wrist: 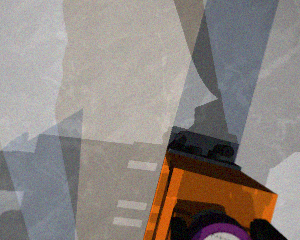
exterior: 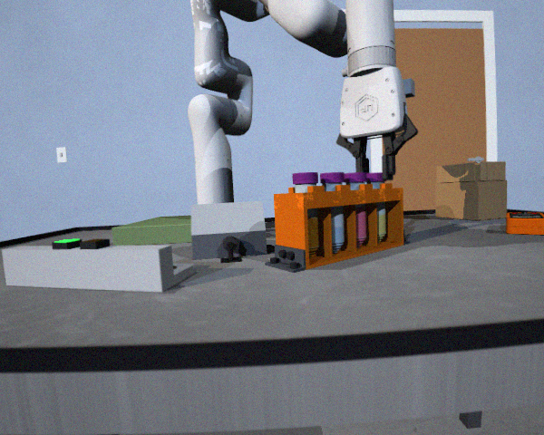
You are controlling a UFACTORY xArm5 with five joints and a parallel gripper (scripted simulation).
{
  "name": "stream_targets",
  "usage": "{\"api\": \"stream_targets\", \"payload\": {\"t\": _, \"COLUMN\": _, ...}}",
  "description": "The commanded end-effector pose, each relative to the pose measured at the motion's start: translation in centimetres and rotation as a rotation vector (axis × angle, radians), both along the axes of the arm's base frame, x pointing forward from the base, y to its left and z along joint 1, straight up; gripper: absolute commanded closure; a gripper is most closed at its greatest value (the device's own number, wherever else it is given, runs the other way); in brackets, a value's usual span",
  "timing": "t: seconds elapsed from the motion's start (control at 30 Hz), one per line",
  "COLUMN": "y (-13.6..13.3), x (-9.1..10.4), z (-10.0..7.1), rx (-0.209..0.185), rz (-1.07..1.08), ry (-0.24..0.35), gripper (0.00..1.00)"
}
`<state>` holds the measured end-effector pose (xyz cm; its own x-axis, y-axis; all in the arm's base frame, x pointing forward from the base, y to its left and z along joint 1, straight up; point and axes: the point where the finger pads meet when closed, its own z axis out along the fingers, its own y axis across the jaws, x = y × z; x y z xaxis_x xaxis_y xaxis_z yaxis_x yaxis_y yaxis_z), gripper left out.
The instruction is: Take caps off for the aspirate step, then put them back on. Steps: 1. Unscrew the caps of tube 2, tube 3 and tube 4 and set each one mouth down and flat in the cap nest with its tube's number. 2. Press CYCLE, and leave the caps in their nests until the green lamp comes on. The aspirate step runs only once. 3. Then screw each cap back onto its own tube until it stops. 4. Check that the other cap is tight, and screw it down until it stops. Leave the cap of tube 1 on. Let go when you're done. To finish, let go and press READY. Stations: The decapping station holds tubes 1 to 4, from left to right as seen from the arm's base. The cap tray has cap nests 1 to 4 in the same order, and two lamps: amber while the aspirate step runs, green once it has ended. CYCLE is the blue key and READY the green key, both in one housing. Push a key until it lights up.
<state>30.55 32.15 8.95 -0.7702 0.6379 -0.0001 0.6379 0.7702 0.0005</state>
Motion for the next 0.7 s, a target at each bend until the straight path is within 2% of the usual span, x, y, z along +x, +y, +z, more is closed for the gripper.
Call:
{"api": "stream_targets", "payload": {"t": 0.0, "y": 0.08, "x": 0.07, "z": 0.10, "rx": 0.003, "rz": -0.058, "ry": -0.001, "gripper": 1.00}}
{"api": "stream_targets", "payload": {"t": 0.67, "y": 0.08, "x": 0.08, "z": 0.10, "rx": 0.004, "rz": -0.418, "ry": 0.000, "gripper": 1.00}}
